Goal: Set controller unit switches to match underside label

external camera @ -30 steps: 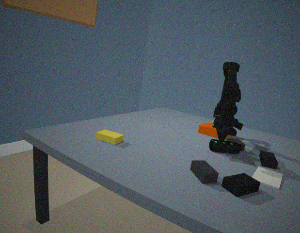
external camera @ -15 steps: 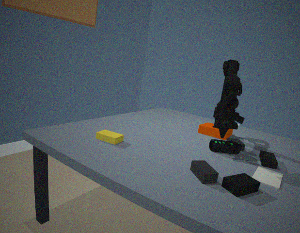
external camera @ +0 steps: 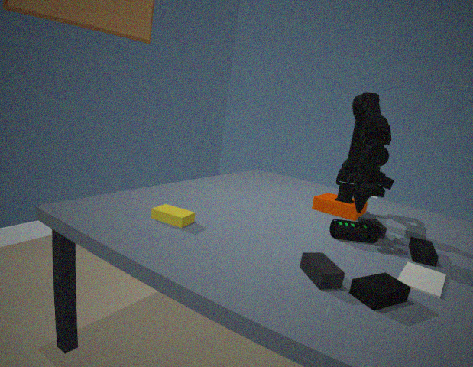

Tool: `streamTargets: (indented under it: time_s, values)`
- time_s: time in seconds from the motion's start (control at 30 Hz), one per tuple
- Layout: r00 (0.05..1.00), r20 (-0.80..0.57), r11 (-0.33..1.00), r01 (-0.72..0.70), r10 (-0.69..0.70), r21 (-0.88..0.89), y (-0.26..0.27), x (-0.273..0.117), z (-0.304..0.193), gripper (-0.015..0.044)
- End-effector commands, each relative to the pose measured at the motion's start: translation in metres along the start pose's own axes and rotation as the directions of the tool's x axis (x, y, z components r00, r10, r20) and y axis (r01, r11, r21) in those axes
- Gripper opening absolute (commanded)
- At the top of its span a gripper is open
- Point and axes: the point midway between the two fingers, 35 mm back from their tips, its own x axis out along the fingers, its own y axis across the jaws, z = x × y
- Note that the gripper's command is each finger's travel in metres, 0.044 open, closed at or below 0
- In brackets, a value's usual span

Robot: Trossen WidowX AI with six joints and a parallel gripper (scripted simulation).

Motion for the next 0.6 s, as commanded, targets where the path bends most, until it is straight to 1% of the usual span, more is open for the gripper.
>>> streamTargets:
  time_s: [0.0,0.57]
  values:
    - [1.0,0.004,1.0,-0.01,0.01,0.004,0.0028,0.0011,0.0038,0.0]
    - [1.0,0.003,1.0,-0.01,0.01,0.004,0.0028,0.0011,0.0038,0.0]
